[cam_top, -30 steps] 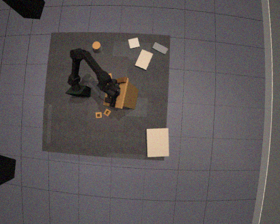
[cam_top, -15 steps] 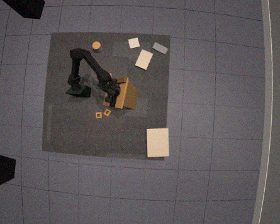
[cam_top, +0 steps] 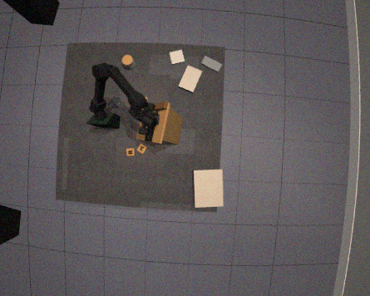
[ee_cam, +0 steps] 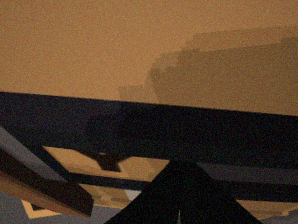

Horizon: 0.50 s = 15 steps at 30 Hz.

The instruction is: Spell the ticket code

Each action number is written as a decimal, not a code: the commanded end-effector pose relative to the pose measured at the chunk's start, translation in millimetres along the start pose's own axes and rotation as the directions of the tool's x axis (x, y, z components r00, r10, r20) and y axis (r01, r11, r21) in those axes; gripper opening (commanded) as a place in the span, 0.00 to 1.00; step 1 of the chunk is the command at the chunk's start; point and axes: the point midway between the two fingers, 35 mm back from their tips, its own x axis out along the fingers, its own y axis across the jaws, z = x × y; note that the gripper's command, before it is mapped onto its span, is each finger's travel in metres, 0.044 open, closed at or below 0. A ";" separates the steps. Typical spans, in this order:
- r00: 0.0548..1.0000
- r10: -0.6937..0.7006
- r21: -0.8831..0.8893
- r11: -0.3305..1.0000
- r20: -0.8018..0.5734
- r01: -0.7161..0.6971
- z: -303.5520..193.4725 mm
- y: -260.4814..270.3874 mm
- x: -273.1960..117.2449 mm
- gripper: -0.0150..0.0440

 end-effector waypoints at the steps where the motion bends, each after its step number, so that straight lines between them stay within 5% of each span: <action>1: 1.000 0.007 0.000 1.000 0.000 -0.007 0.2 3.6 0.6 0.25; 15: 1.000 0.006 0.000 1.000 0.000 -0.006 -12.9 0.0 -15.4 0.25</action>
